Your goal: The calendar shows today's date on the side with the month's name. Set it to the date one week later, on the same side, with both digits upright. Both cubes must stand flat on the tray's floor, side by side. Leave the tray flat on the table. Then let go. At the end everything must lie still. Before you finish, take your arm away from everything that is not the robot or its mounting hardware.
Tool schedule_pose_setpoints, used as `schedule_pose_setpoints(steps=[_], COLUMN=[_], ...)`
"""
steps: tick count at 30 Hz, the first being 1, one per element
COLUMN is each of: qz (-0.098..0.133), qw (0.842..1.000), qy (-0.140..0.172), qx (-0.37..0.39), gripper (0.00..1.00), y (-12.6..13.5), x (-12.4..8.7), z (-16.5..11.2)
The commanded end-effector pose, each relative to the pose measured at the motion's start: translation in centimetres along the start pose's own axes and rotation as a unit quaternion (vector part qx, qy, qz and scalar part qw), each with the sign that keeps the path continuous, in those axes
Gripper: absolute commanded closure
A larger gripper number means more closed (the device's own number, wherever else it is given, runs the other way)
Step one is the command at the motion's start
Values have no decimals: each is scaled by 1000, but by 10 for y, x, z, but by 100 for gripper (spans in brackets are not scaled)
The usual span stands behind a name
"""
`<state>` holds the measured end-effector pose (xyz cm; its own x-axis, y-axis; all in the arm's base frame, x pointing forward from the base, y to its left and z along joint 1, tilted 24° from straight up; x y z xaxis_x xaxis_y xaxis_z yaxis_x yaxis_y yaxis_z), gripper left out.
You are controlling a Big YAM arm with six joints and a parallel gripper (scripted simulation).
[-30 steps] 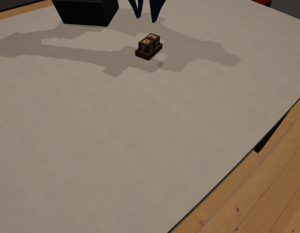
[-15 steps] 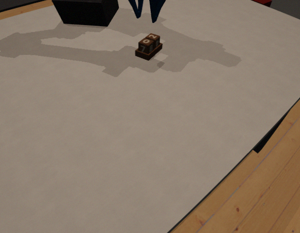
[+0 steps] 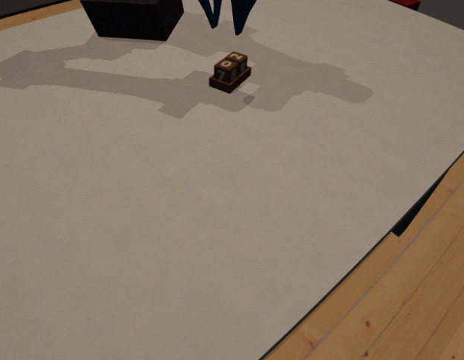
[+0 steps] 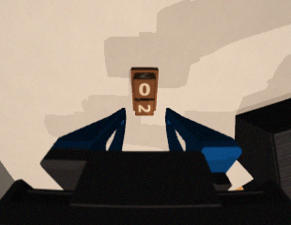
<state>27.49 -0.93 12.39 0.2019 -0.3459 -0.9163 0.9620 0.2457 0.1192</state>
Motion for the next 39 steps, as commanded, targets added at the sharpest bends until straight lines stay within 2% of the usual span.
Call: schedule_pose_setpoints(steps=[1,6,14,15,19,28,39], qz=[17,4,3,24,3,8,3], qw=[1000,1000,1000,1000,1000,1000,1000], qy=[-6,-4,-3,-6,-2,-4,-2], qx=[13,6,3,6,3,5,3], gripper=[54,54,54,54,54,54,54], y=[13,4,3,20,3,8,3], x=[-5,4,11,1,18,30,45], z=[6,4,3,7,3,5,3])
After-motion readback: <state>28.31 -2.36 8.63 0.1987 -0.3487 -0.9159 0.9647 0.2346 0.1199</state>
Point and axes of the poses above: the point where the finger pads meet when closed, its own x axis out along the fingers, its own y axis across the jaws, z = x × y, the point moved 7 cm from there along -x, back along the fingers, and after that the axes turned 6 degrees about -x, right-handed, at the moved point
